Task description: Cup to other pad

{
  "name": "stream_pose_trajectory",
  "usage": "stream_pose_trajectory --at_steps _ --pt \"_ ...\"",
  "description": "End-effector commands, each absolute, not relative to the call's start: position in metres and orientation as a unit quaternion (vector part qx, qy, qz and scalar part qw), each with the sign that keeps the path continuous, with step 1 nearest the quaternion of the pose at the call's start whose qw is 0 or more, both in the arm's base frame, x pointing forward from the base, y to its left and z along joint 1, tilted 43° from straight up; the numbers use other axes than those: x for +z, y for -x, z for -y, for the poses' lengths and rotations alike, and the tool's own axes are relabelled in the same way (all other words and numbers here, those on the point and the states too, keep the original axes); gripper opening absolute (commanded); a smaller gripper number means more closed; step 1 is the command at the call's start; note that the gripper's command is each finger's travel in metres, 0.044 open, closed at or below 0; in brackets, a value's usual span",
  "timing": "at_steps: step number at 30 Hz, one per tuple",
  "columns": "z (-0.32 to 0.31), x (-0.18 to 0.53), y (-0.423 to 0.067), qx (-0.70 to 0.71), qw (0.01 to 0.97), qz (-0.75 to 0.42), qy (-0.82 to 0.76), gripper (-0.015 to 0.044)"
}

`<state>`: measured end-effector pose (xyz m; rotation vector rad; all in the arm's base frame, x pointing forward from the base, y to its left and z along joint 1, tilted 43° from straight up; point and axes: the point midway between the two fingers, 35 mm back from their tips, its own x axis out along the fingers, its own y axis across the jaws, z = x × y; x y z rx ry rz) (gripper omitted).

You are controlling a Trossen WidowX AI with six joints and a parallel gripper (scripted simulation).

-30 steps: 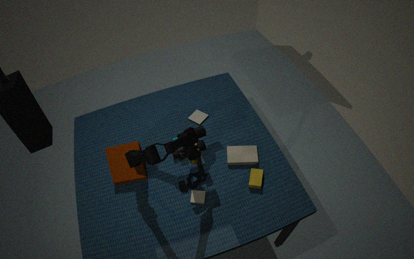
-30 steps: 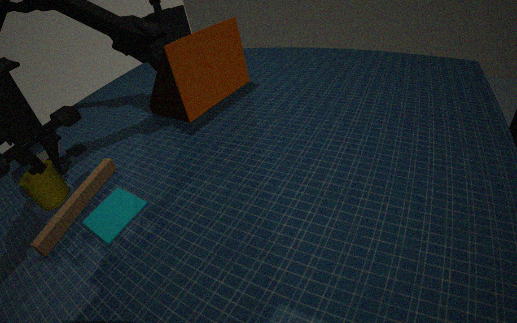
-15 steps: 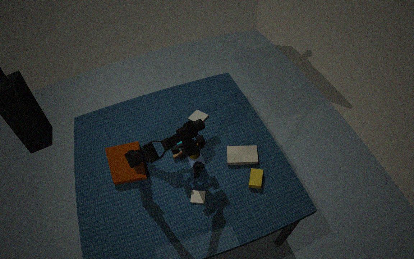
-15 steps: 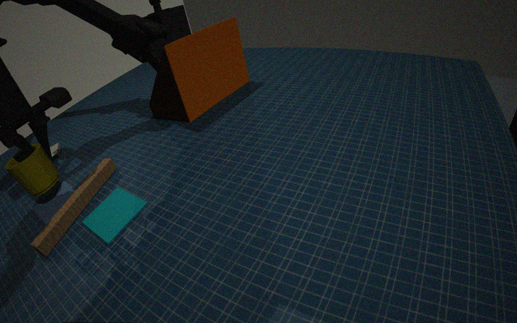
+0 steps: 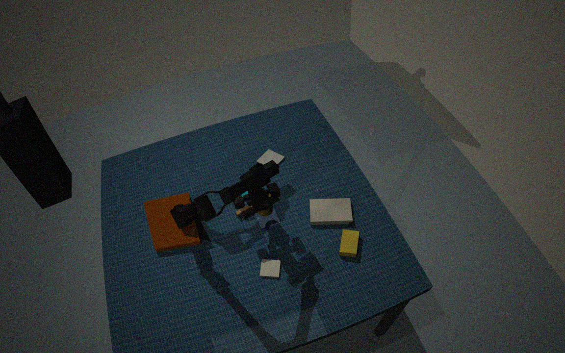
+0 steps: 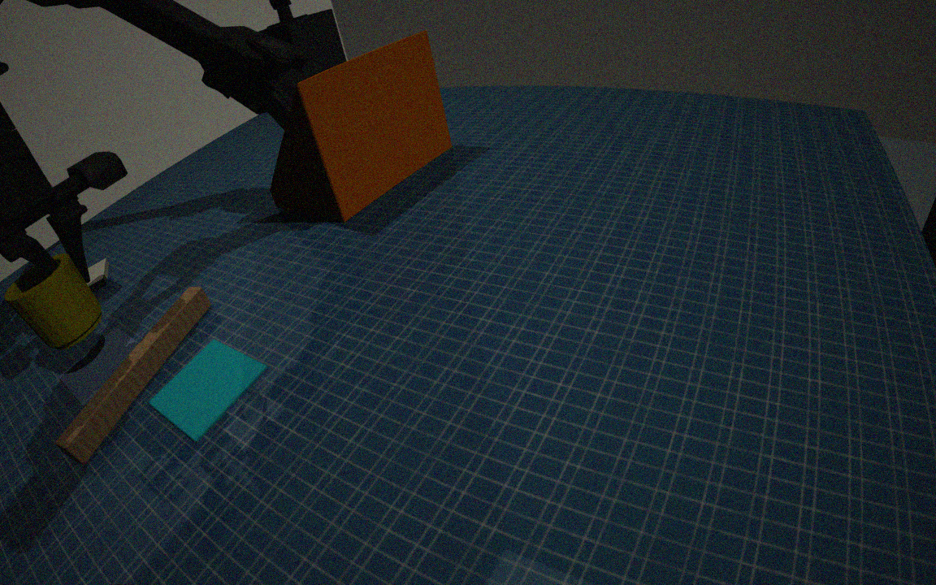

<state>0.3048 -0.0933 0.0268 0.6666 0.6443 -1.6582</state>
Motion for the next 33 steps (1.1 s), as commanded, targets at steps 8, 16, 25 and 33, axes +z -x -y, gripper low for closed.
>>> stream_pose_trajectory --at_steps 8,16,25,33 --pt "0.09 0.024 -0.304 -0.709 0.582 -0.276 -0.286 0.0" --pt "0.072 0.01 -0.302 -0.709 0.581 -0.276 -0.288 0.0" --pt "0.051 -0.004 -0.299 -0.709 0.581 -0.277 -0.289 0.0" --pt "0.033 -0.017 -0.296 -0.709 0.58 -0.277 -0.29 0.0"
